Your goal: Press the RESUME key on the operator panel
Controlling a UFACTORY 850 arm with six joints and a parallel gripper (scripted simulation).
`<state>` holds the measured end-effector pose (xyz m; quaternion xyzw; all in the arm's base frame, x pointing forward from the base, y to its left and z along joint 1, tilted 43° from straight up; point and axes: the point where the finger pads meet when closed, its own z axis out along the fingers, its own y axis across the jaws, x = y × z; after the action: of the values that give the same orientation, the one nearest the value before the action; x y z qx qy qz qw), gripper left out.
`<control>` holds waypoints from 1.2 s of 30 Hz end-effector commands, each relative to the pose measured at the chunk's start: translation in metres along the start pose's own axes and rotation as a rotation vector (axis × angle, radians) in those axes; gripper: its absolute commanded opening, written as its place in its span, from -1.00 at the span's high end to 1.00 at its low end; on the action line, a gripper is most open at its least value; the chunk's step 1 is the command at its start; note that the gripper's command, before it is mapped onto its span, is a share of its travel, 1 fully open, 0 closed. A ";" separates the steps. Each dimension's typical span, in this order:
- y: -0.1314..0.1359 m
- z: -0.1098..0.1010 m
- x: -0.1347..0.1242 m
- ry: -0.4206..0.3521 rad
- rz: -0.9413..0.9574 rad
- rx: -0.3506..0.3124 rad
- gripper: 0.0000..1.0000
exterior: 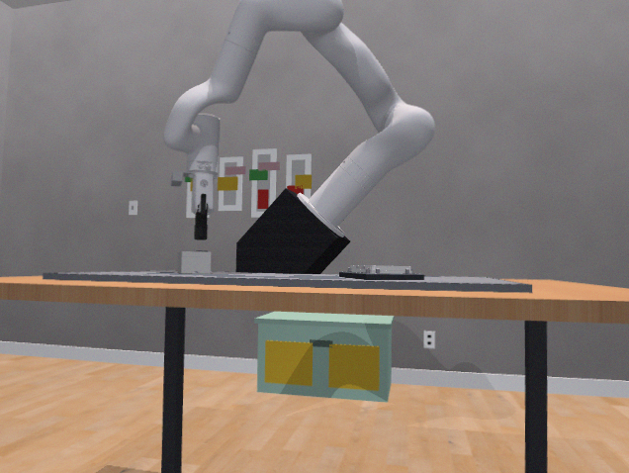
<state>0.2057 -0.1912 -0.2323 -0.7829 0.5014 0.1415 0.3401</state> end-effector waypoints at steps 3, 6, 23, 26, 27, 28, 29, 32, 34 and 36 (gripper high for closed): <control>0.000 0.004 0.001 0.002 -0.001 0.000 1.00; 0.000 0.006 0.001 0.002 -0.001 0.000 1.00; 0.000 0.011 0.001 0.002 -0.001 0.000 1.00; 0.000 0.013 0.001 0.002 -0.001 0.000 1.00; 0.000 0.014 0.001 0.002 -0.001 0.000 1.00; 0.000 0.014 0.001 0.002 -0.001 0.000 1.00; 0.000 0.015 0.001 0.002 -0.001 0.000 1.00; 0.000 0.017 0.001 0.002 -0.001 0.000 1.00; 0.000 0.018 0.001 0.002 -0.001 0.000 1.00; 0.000 0.019 0.001 0.002 -0.001 0.000 1.00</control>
<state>0.2080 -0.1783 -0.2463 -0.7829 0.5014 0.1414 0.3402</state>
